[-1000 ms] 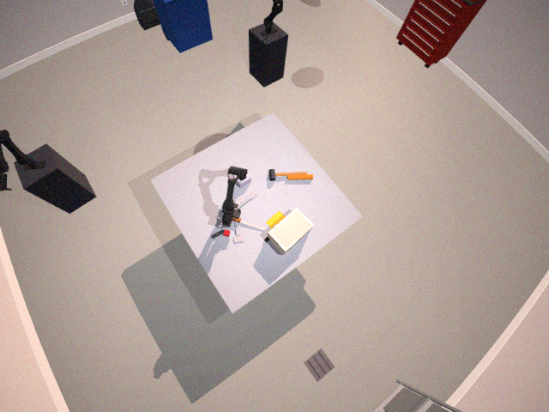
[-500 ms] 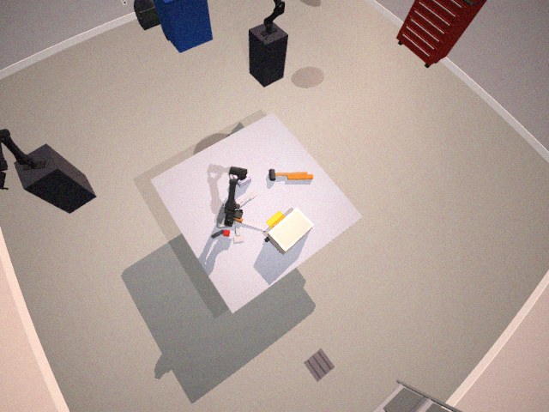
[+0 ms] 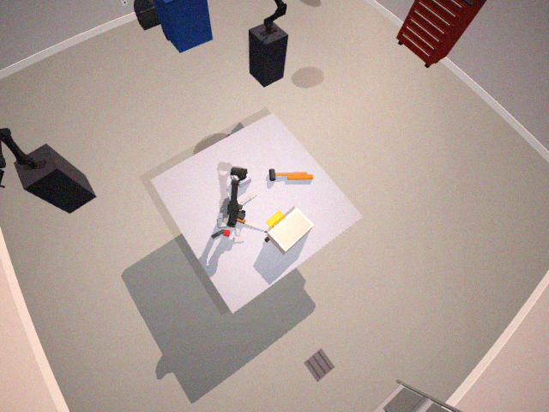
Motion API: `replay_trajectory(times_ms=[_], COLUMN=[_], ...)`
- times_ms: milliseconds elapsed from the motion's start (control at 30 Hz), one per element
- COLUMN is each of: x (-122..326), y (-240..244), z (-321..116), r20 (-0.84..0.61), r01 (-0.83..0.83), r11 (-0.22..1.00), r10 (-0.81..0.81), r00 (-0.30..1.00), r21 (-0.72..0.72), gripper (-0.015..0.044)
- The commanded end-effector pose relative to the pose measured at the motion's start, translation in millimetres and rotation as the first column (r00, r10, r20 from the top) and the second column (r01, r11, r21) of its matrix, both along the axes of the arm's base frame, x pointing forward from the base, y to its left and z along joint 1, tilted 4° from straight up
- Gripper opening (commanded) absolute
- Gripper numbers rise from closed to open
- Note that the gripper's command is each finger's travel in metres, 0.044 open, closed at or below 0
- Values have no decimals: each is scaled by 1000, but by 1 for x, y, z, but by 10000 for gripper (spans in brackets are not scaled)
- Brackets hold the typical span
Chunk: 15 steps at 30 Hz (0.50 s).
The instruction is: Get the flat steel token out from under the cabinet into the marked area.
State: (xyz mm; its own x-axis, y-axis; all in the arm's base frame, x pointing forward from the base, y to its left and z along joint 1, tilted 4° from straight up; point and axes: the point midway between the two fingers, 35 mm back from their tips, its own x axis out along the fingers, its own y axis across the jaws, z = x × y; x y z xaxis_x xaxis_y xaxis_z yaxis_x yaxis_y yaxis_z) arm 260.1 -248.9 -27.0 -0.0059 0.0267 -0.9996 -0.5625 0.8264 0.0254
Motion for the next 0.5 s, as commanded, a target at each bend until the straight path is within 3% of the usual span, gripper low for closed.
replay_trajectory(times_ms=[0,233,467], x=[5,11,10], y=[6,10,7], z=[-3,-3,-1], r20=[-8,-7,2], r01=[-3,-3,-2], r11=[1000,1000,1000], r10=[3,3,2], r00=[1000,1000,1000], r21=[6,7,3], gripper=[0,0,184])
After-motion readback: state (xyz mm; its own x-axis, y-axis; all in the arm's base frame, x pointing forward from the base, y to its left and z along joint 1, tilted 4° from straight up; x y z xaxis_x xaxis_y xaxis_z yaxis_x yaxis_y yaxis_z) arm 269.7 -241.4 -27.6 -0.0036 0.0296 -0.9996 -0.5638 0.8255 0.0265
